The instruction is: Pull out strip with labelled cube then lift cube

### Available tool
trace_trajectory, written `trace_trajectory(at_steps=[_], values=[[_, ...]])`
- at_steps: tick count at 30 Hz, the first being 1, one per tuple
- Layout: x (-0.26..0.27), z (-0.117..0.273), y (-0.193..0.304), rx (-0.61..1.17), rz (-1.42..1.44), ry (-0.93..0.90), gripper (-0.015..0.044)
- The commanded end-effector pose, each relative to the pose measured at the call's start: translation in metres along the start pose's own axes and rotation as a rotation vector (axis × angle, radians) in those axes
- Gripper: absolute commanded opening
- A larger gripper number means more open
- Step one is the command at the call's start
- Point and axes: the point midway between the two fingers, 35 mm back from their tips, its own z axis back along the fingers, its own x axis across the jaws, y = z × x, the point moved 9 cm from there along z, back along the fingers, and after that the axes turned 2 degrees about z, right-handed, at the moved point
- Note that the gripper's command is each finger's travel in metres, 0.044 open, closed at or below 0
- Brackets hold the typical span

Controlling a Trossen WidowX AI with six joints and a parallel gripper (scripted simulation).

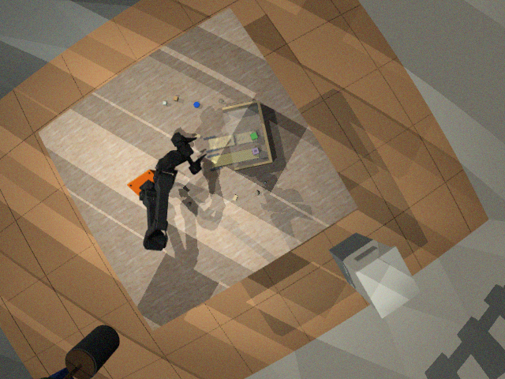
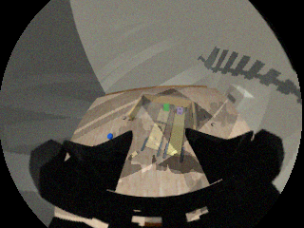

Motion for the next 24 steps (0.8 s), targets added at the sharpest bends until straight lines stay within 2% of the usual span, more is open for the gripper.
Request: trace_trajectory(at_steps=[1,18,20,24], values=[[0.002,-0.004,0.003,0.010,0.052,0.038,0.0400],[0.002,-0.004,0.003,0.010,0.052,0.038,0.0400],[0.001,-0.009,0.001,0.041,0.043,0.038,0.0348],[-0.007,-0.041,-0.009,0.237,-0.016,0.047,0.0243]])
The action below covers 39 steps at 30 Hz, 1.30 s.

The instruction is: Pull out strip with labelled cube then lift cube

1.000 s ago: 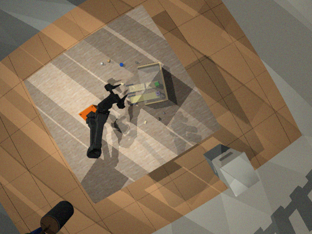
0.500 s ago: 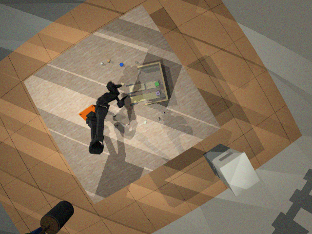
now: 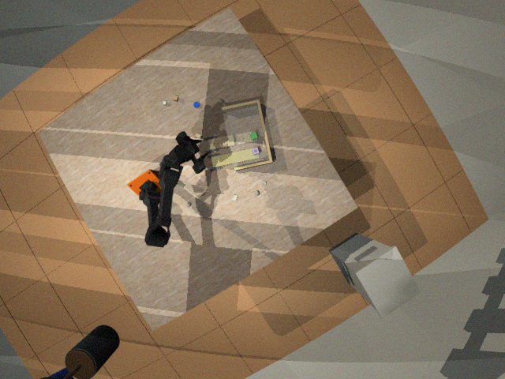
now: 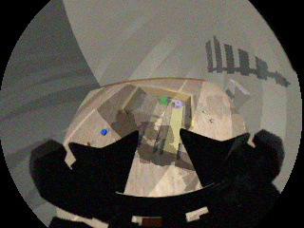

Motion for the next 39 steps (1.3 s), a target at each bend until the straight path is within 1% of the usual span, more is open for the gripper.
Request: trace_trajectory(at_steps=[1,9,10,13,15,25,39], values=[[-0.007,-0.028,-0.010,0.173,-0.054,0.007,0.0216],[-0.040,-0.092,-0.015,0.610,-0.209,0.071,0.0006],[-0.044,-0.098,-0.014,0.663,-0.231,0.083,0.0000],[-0.056,-0.112,-0.013,0.804,-0.295,0.126,0.0000],[-0.059,-0.115,-0.012,0.835,-0.309,0.137,0.0000],[-0.059,-0.116,-0.011,0.835,-0.309,0.137,0.0000],[-0.059,-0.132,0.004,0.835,-0.309,0.136,0.0000]])
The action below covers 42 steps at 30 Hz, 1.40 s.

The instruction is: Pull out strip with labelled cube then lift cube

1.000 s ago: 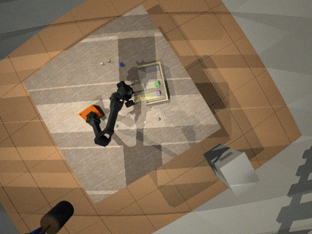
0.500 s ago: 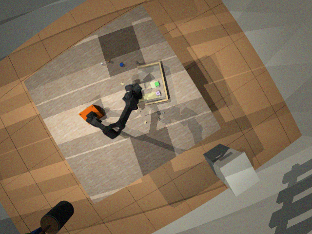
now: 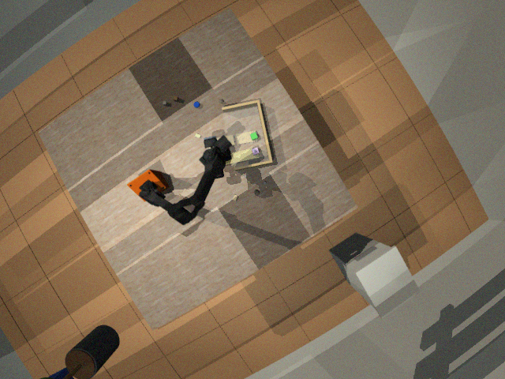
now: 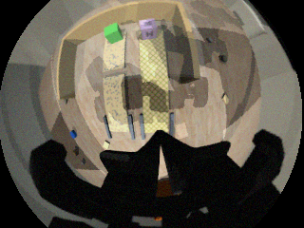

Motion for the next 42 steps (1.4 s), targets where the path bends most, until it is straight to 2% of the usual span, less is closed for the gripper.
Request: trace_trajectory(at_steps=[1,28,42], values=[[0.002,-0.009,0.001,0.005,0.010,0.002,0.0000],[0.002,-0.052,0.002,0.004,0.010,0.005,0.0000],[0.002,-0.053,0.002,0.004,0.010,0.005,0.0000]])
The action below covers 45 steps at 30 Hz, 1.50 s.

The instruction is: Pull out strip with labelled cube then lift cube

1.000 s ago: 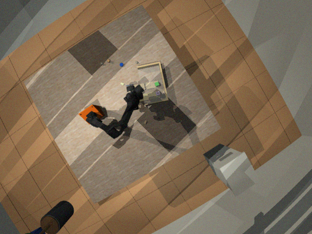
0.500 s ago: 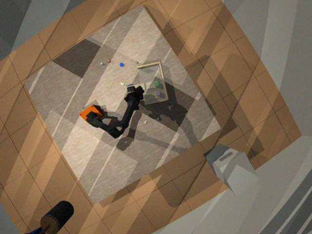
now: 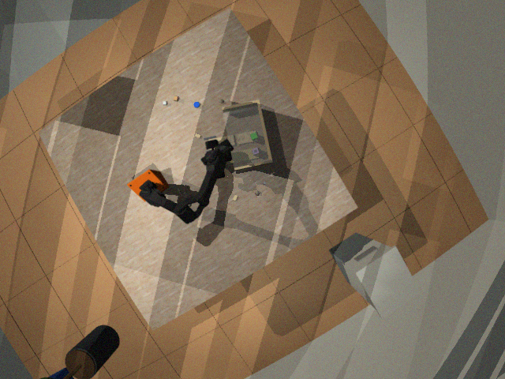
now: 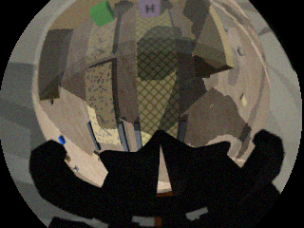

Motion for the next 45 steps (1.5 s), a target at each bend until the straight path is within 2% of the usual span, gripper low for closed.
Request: trace_trajectory(at_steps=[1,45], values=[[0.0005,-0.0008,0.0000,-0.001,0.005,0.003,0.0000],[0.0006,-0.0046,-0.0009,-0.001,0.005,0.003,0.0000]])
